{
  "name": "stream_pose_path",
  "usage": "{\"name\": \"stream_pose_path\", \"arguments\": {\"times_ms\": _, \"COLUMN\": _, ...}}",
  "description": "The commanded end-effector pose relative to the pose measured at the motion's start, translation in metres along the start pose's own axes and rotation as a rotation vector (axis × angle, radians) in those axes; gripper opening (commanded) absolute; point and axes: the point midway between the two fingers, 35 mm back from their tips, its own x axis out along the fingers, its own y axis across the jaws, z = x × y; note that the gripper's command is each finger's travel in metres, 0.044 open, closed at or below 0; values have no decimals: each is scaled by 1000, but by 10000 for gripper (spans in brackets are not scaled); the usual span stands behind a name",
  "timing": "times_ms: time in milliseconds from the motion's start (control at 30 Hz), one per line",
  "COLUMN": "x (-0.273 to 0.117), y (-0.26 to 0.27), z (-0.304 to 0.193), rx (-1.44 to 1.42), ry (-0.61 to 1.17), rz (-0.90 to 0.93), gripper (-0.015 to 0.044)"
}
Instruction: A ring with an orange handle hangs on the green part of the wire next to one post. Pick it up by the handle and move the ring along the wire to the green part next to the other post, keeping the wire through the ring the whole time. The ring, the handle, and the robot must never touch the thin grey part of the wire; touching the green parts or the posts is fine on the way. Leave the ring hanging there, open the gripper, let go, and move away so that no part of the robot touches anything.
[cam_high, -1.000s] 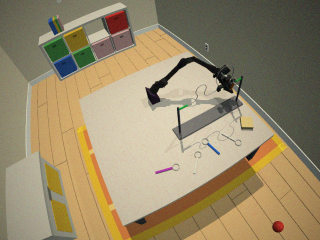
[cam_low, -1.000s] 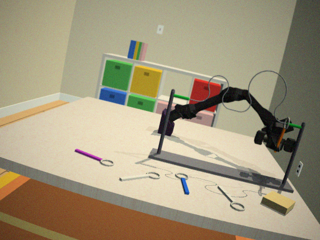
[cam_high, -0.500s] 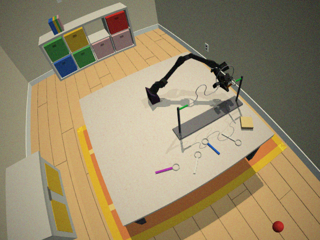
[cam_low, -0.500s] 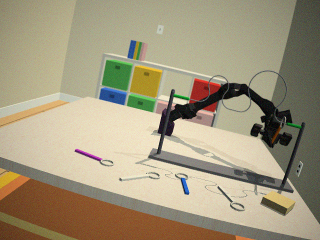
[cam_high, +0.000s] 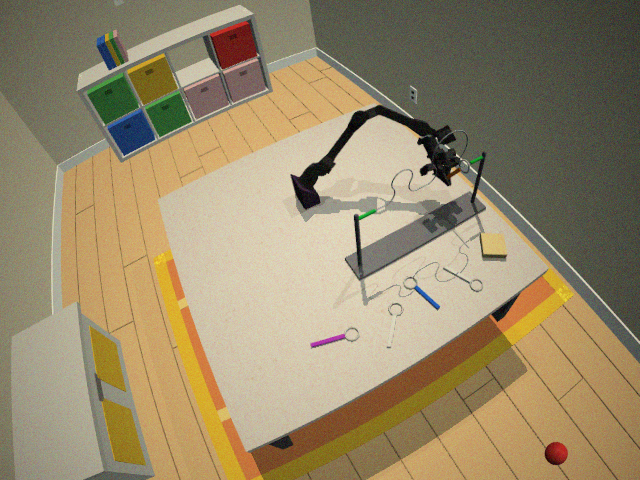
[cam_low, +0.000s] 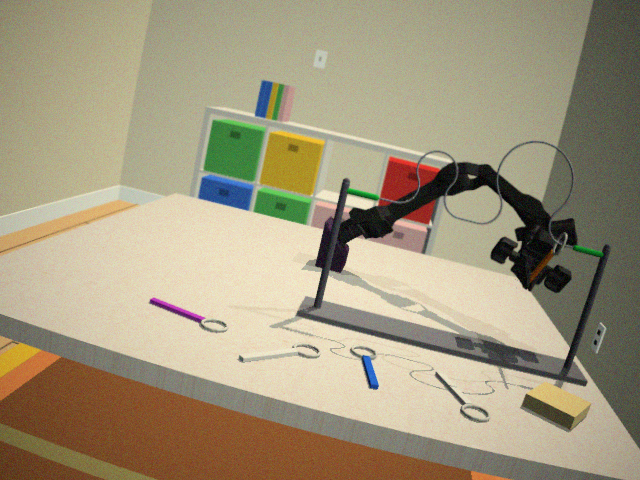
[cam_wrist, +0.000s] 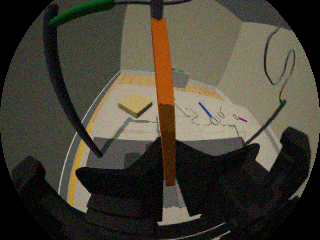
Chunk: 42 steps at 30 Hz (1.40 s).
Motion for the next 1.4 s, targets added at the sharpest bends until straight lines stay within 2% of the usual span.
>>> {"name": "stream_pose_path", "arguments": {"times_ms": 0, "x": 0, "y": -11, "z": 0, "rx": -55, "ry": -3, "rz": -35, "gripper": -150}}
{"name": "stream_pose_path", "arguments": {"times_ms": 667, "x": -9, "y": -73, "z": 15, "rx": -450, "ry": -5, "rz": -259, "gripper": -150}}
{"name": "stream_pose_path", "arguments": {"times_ms": 1367, "x": -34, "y": -126, "z": 60, "rx": -910, "ry": -4, "rz": -516, "gripper": -150}}
